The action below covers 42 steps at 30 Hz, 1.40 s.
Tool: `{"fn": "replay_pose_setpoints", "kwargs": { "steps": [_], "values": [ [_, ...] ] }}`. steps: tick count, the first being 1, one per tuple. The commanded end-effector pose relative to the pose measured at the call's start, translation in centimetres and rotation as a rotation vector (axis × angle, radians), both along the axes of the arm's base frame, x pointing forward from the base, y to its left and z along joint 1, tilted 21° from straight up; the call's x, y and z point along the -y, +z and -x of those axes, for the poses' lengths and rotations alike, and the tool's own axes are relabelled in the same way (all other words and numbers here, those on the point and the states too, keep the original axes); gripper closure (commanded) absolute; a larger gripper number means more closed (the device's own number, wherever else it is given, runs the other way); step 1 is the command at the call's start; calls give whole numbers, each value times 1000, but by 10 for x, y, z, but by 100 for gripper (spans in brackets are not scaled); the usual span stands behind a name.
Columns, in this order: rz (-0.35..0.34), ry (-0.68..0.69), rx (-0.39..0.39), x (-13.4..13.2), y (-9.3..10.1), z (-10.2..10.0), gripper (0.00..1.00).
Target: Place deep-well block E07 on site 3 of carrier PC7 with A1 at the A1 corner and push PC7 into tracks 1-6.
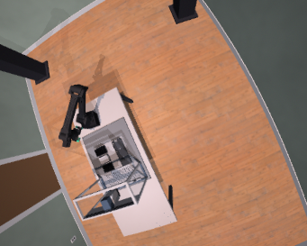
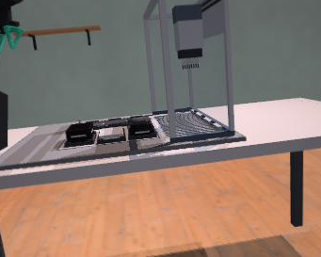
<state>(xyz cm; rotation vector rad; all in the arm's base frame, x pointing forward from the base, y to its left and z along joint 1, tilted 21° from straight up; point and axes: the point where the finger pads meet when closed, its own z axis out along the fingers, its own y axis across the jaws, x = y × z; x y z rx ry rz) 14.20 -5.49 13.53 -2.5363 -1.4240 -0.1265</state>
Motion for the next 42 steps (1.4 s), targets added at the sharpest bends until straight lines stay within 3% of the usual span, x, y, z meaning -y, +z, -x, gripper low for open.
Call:
{"fn": "replay_pose_setpoints", "kwargs": {
  "steps": [1,17,18,24,25,26,28,35,37,38,39,40,42],
  "values": [
    [3,0,5,1,2,-2,0],
    [3,0,5,1,2,-2,0],
    [36,53,72,12,21,-27,0],
    [27,245,131,14,17,-66,0],
    [26,277,140,14,17,-68,0],
    [-9,308,101,5,-3,-50,0],
    [22,374,167,13,14,-82,0],
    [7,533,203,8,5,-100,0],
    [11,598,232,8,6,-115,0],
    [10,630,241,8,6,-115,0],
    [-16,660,221,3,-7,-103,0],
    [7,694,259,7,4,-122,0],
    [4,758,278,4,1,-131,0]
  ]
}}
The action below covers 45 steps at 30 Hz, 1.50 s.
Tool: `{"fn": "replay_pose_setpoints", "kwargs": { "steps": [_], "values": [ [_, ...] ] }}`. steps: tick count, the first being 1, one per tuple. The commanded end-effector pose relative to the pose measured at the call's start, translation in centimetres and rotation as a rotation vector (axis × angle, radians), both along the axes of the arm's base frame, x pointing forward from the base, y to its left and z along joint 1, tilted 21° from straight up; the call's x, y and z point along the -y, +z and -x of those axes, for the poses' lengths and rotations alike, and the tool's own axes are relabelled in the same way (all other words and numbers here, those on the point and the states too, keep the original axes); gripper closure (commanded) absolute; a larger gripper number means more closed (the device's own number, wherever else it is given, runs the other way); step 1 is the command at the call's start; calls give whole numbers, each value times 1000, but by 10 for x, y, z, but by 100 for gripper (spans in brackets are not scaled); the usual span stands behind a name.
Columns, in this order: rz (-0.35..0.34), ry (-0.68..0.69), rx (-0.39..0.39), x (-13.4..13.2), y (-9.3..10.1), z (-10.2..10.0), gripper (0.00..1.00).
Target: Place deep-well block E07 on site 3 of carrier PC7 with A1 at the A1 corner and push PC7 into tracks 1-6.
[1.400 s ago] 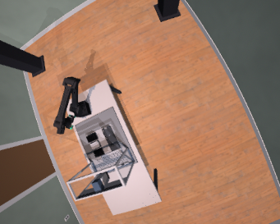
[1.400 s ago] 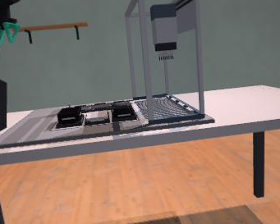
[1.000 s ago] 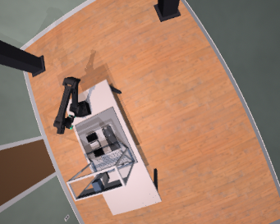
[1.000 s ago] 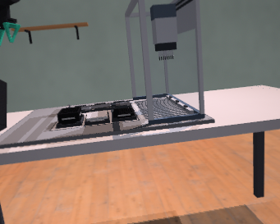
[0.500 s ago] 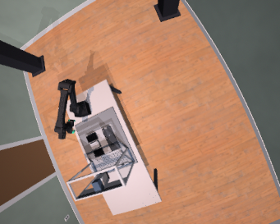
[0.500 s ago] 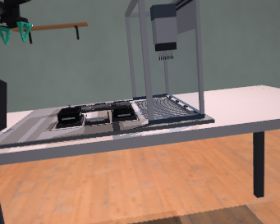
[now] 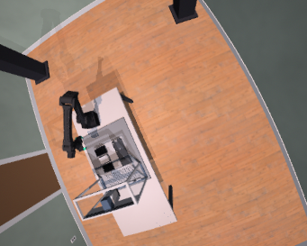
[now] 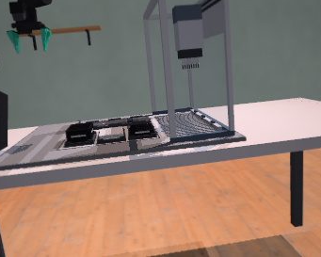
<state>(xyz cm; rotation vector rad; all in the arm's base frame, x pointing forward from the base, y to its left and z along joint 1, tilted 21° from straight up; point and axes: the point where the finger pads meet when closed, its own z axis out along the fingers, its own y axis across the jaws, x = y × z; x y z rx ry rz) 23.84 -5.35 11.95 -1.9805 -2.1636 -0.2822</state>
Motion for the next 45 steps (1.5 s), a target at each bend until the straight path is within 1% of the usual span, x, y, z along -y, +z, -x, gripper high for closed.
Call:
{"fn": "replay_pose_setpoints", "kwargs": {
  "steps": [1,3,7,9,10,11,14,16,19,20,21,24,26,30,32,38,39,41,43,44,45],
  "values": [
    [29,165,115,6,17,-35,0],
    [25,229,135,2,13,-47,0],
    [19,356,173,-4,5,-66,0],
    [19,356,173,-4,5,-66,0],
    [-9,387,132,-13,-16,-50,0],
    [14,420,191,-9,0,-77,0],
    [9,515,222,-15,-7,-92,0],
    [7,579,241,-17,-8,-96,0],
    [1,674,271,-25,-16,-110,0],
    [-15,704,258,-27,-25,-100,0],
    [-2,737,291,-28,-19,-116,0],
    [-8,832,321,-37,-28,-129,0],
    [-8,832,321,-37,-28,-129,0],
    [-16,958,362,-52,-42,-149,0],
    [-21,1021,381,-54,-44,-150,0],
    [-32,1210,447,-77,-64,-175,0],
    [-33,1242,457,-77,-64,-175,0],
    [-37,1304,479,-85,-72,-182,0],
    [-37,1304,479,-85,-72,-182,0],
    [-57,1333,468,-90,-84,-173,0],
    [-42,1367,501,-94,-80,-189,0]
  ]
}}
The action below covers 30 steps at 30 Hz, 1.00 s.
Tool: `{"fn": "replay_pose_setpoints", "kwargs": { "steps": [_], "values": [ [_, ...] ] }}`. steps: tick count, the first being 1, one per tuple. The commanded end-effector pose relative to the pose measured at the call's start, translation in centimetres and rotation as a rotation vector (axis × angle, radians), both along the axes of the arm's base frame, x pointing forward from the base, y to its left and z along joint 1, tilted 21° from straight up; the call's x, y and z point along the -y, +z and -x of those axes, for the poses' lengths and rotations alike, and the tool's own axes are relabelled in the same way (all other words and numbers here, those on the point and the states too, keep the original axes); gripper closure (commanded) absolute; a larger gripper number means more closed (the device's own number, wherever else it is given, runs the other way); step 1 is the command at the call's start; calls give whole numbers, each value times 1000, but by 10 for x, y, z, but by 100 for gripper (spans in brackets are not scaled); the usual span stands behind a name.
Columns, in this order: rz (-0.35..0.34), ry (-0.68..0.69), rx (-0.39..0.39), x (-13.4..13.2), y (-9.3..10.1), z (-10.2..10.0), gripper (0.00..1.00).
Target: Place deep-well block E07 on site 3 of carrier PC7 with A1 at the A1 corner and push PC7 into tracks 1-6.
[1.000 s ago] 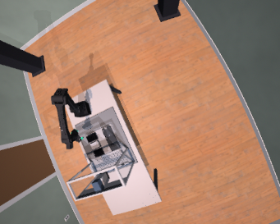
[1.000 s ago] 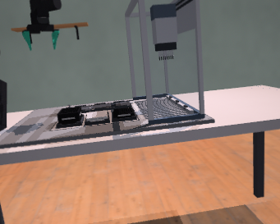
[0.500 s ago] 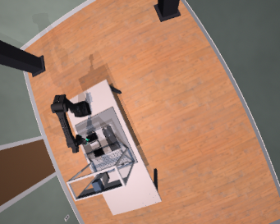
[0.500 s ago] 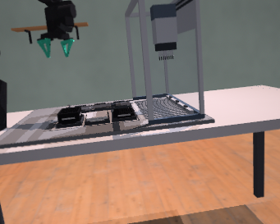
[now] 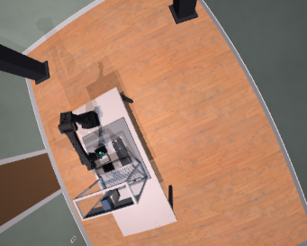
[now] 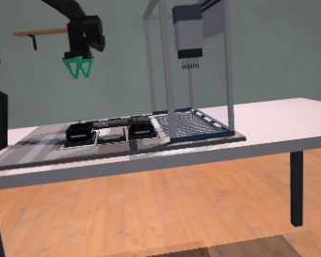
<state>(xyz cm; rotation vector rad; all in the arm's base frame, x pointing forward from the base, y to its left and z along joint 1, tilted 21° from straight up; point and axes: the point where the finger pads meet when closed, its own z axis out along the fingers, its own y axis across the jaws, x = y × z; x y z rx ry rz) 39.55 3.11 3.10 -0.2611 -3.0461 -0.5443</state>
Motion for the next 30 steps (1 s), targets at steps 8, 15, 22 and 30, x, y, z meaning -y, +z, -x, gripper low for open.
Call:
{"fn": "replay_pose_setpoints", "kwargs": {
  "steps": [8,15,22,30],
  "values": [
    [-19,308,122,-31,-25,-25,0],
    [-13,283,148,-24,-11,-36,0],
    [-12,495,239,-72,-9,-54,0],
    [-12,744,334,-127,-5,-63,0]
  ]
}}
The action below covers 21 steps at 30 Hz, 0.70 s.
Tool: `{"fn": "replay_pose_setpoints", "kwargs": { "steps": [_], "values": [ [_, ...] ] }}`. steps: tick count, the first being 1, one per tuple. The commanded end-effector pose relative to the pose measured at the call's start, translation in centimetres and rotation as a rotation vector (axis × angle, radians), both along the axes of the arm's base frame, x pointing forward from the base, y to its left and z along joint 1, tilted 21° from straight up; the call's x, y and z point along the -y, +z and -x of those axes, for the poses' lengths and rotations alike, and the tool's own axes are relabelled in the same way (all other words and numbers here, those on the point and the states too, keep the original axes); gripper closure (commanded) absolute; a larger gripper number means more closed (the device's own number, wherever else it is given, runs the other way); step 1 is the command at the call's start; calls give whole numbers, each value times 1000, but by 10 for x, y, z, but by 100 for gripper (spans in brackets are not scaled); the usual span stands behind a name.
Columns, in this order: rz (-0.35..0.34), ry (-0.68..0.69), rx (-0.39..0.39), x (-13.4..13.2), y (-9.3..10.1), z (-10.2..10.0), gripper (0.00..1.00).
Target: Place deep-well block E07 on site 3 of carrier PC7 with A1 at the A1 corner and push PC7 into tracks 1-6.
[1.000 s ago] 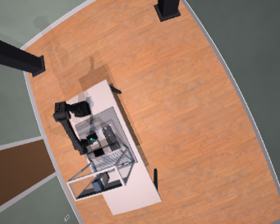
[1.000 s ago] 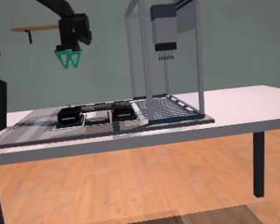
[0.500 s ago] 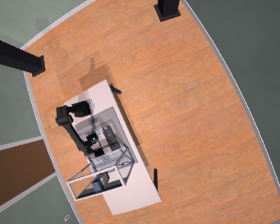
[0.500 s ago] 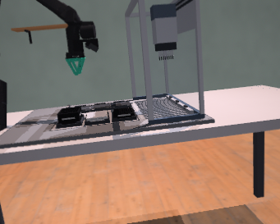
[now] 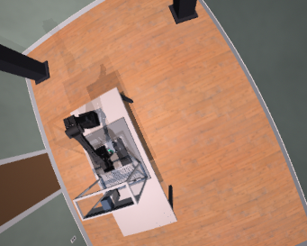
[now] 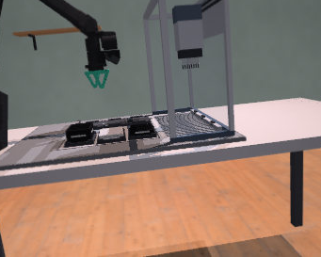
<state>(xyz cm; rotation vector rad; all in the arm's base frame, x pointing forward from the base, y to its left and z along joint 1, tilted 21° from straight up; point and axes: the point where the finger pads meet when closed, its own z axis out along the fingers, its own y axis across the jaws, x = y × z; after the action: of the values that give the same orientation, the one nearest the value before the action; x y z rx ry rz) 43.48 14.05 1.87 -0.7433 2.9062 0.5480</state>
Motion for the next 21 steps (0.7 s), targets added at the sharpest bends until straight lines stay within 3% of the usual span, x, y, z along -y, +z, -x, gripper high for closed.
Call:
{"fn": "replay_pose_setpoints", "kwargs": {
  "steps": [1,17,21],
  "values": [
    [-6,116,89,-18,8,-24,0],
    [-6,580,271,-120,15,-41,0],
    [-5,642,290,-133,16,-41,0]
  ]
}}
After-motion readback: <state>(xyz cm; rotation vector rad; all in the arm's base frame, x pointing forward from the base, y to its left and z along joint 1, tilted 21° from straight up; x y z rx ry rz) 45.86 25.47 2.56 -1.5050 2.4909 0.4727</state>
